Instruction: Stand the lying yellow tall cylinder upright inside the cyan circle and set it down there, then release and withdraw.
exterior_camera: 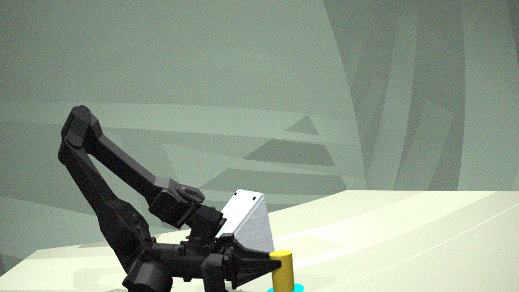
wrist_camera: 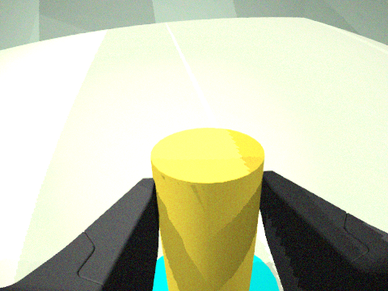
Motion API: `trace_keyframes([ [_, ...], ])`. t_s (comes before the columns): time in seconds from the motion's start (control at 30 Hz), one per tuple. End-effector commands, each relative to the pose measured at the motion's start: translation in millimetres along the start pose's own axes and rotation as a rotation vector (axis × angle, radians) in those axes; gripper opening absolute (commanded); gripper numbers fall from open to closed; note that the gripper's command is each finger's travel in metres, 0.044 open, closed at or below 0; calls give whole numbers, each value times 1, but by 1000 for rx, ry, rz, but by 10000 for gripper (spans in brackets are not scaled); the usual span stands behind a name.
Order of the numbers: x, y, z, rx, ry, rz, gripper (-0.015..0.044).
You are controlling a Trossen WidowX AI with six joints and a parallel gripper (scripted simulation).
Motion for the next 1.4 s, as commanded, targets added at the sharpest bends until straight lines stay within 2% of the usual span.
trace_keyframes([
  [0.0,0,-1,-2,0,5,0,105],
  [0.23,0,-1,-2,0,5,0,105],
  [0.6,0,-1,-2,0,5,0,394],
  [0.8,-1,-1,1,0,4,-1,400],
  [1.37,-21,13,82,-30,-32,-27,400],
])
Point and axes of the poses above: the point midway between the two fingers, 35 mm back from their tips, its own y axis back along the fingers, its own x axis across the jaws, z = x × y, the point moved 5 cm from there along y, back along the fingers, and after that the axes turned 11 degrees about y, right-handed, at the moved point
